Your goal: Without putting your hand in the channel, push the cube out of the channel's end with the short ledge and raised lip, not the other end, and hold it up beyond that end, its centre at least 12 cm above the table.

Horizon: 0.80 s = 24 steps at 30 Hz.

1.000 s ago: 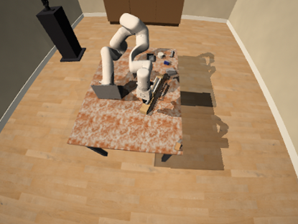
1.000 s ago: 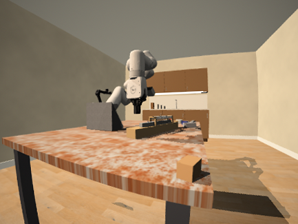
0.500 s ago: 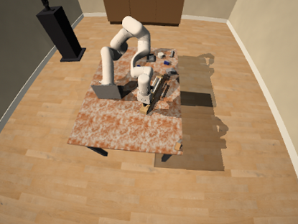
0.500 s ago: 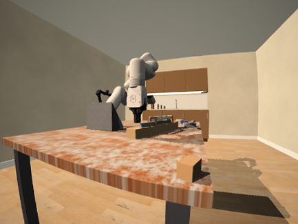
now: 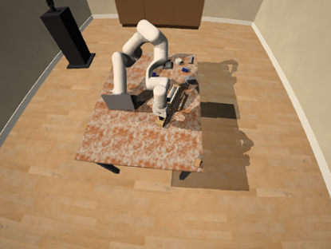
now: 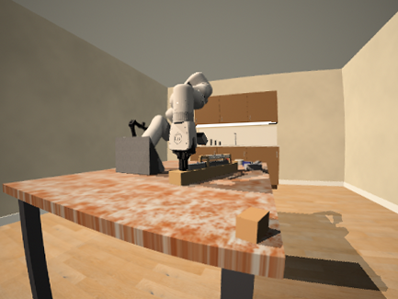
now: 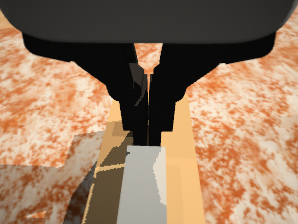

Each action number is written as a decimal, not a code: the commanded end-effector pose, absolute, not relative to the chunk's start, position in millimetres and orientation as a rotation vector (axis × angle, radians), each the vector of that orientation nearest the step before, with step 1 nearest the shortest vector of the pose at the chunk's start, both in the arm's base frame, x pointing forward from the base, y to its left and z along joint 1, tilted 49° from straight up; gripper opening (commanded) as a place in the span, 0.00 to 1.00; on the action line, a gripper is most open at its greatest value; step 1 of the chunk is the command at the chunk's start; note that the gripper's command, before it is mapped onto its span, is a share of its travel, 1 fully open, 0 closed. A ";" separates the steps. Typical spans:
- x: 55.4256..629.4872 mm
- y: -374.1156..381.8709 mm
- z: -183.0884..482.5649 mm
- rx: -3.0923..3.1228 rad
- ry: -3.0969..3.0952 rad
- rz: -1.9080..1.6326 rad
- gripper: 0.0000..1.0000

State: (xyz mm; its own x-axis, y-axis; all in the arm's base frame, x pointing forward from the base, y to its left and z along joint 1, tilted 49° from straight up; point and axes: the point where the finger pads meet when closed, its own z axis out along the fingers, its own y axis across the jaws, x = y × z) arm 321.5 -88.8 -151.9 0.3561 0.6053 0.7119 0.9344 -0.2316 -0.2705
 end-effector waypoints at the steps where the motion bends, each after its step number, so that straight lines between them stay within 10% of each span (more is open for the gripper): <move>1: 323.1 -89.5 -151.0 -1.947 -1.338 -0.620 0.00; 24: 329.9 -78.0 -137.5 -1.947 -1.338 -0.620 0.00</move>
State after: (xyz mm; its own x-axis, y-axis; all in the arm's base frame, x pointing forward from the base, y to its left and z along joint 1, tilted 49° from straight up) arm 328.2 -77.3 -139.9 0.3561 0.6059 0.7114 0.9344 -0.2324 -0.2698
